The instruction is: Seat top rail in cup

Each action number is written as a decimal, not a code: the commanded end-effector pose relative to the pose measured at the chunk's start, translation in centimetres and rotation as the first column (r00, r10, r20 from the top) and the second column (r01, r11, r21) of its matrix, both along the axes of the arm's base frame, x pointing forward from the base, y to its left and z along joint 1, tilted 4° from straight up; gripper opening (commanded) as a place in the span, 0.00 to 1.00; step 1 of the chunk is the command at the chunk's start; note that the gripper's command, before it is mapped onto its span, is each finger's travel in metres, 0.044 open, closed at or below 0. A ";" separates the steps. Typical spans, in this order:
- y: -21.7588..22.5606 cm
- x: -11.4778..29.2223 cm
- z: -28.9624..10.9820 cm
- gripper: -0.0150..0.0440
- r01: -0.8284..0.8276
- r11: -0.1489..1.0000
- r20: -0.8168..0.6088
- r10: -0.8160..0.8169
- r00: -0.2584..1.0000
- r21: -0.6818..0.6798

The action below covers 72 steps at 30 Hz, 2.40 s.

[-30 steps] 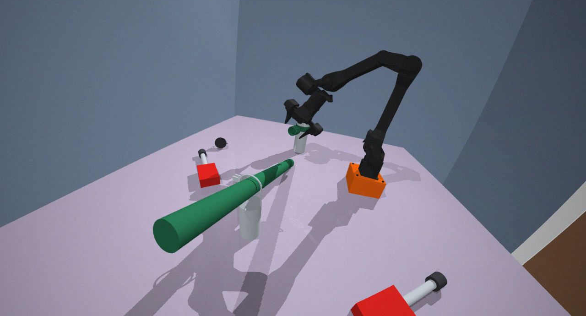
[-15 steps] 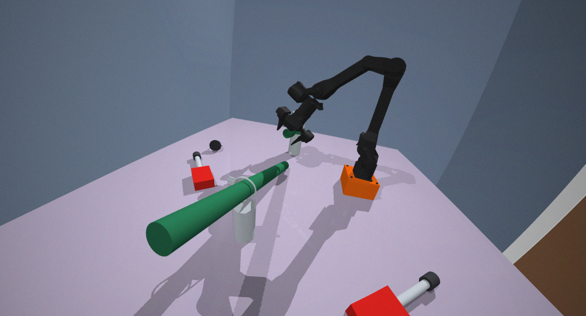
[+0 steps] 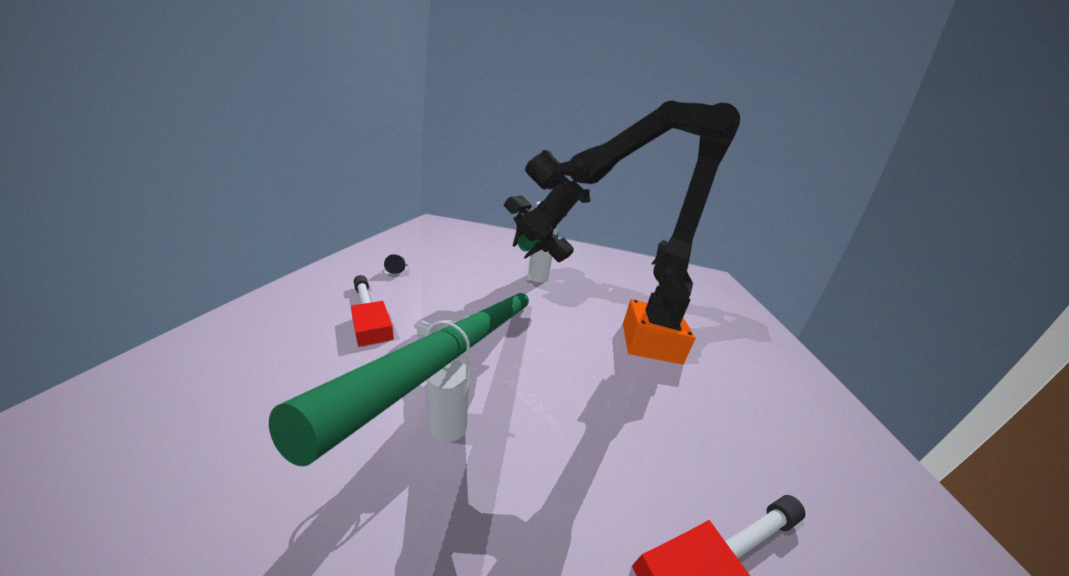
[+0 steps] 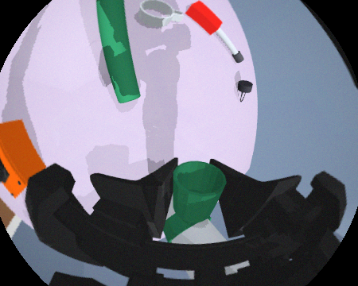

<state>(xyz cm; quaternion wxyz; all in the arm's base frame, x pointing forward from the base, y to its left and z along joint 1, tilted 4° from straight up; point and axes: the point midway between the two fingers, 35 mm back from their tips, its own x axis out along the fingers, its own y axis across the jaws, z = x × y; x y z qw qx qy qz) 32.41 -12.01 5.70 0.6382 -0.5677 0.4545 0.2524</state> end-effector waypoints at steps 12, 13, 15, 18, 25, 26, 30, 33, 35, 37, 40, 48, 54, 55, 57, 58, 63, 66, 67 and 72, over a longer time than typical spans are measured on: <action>0.2 -0.7 0.0 0.25 -0.081 0.997 -0.007 0.081 0.997 0.001; 0.2 -0.7 0.0 0.25 -0.084 0.996 -0.007 0.084 0.996 0.001; 0.2 -0.8 0.0 0.25 -0.094 0.996 -0.007 0.094 0.996 0.001; 0.3 -1.1 0.0 0.25 -0.120 0.993 -0.009 0.120 0.993 0.002; 0.3 -1.5 0.0 0.25 -0.162 0.987 -0.011 0.162 0.987 0.003; 0.3 -1.5 0.0 0.25 -0.170 0.985 -0.012 0.170 0.985 0.003; 0.4 -1.8 0.0 0.25 -0.201 0.980 -0.014 0.201 0.980 0.004; 0.4 -2.0 0.0 0.25 -0.218 0.976 -0.015 0.218 0.976 0.005; 0.4 -2.1 0.0 0.25 -0.236 0.972 -0.016 0.236 0.972 0.005; 0.4 -2.2 0.0 0.25 -0.244 0.970 -0.016 0.244 0.970 0.005; 0.4 -2.5 0.0 0.25 -0.273 0.962 -0.018 0.273 0.962 0.006; 0.4 -2.6 0.0 0.25 -0.287 0.958 -0.019 0.287 0.958 0.007; 0.4 -2.6 0.0 0.25 -0.280 0.960 -0.017 0.280 0.960 0.008; 0.4 -2.6 0.0 0.25 -0.280 0.960 -0.017 0.280 0.960 0.008; 0.4 -2.6 0.0 0.25 -0.280 0.960 -0.017 0.280 0.960 0.008; 0.4 -2.6 0.0 0.25 -0.280 0.960 -0.017 0.280 0.960 0.008; 0.4 -2.6 0.0 0.48 -0.280 0.960 -0.017 0.280 0.960 0.008; 0.4 -2.6 0.0 0.61 -0.280 0.960 -0.017 0.280 0.960 0.008; 0.4 -2.6 0.0 0.65 -0.280 0.960 -0.017 0.280 0.960 0.008; 1.2 -2.4 0.7 0.88 -0.279 0.960 -0.018 0.279 0.960 0.009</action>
